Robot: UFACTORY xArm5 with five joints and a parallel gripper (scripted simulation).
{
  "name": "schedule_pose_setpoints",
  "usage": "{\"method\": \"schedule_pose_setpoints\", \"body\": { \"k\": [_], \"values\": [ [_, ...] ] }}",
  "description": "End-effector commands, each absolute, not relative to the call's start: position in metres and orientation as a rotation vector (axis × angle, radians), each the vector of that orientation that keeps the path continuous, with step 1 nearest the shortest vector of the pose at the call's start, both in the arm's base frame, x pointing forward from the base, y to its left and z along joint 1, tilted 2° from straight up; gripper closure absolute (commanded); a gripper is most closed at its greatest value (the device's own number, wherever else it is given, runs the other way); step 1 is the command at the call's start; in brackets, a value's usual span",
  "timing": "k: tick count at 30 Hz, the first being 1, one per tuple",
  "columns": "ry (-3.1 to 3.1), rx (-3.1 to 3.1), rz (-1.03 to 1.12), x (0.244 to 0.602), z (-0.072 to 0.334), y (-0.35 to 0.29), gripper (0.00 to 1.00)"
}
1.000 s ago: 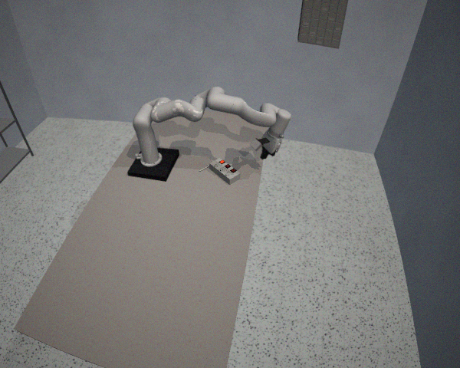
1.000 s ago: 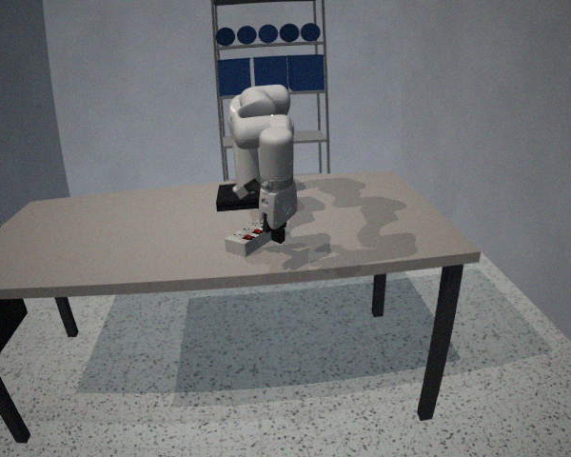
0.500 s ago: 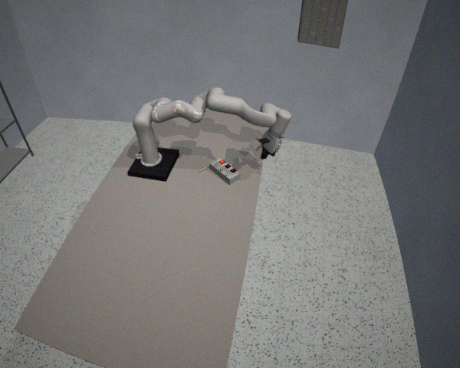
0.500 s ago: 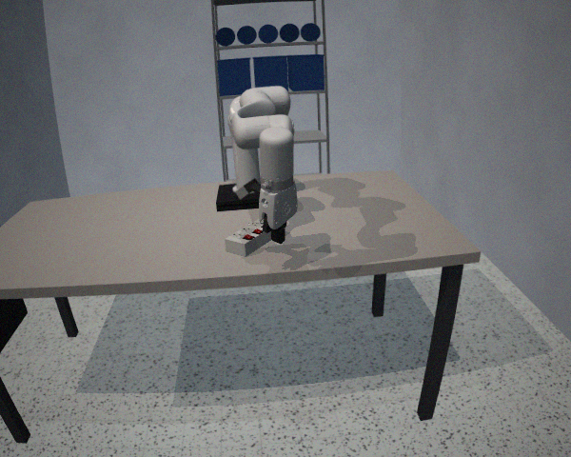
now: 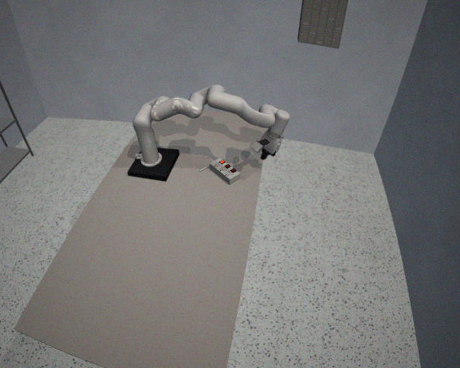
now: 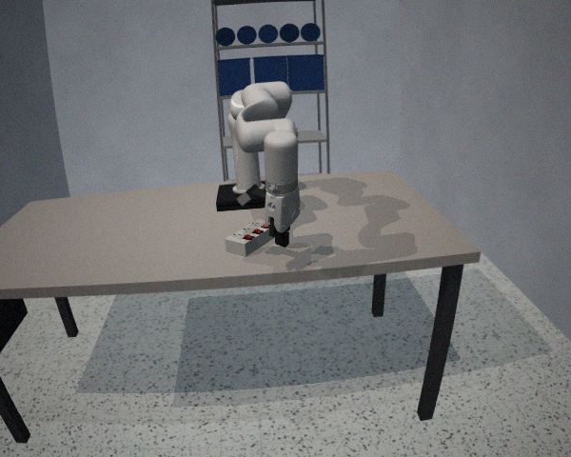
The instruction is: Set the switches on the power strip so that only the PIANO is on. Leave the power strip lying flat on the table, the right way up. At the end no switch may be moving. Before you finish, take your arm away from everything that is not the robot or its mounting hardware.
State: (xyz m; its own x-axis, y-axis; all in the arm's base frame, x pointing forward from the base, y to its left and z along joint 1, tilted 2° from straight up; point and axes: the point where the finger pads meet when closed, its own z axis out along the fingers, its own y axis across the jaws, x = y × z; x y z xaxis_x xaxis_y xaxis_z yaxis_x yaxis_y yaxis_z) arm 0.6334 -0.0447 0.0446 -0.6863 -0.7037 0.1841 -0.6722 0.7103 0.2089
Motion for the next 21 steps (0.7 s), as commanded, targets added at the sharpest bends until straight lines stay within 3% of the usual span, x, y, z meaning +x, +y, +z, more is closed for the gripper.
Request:
{"method": "schedule_pose_setpoints", "body": {
  "k": [1,21],
  "values": [
    [-2.687,1.126,-0.164,0.632,0.045,-0.043,1.00],
    [-2.648,1.325,-0.149,0.583,0.029,-0.030,1.00]
  ]
}}
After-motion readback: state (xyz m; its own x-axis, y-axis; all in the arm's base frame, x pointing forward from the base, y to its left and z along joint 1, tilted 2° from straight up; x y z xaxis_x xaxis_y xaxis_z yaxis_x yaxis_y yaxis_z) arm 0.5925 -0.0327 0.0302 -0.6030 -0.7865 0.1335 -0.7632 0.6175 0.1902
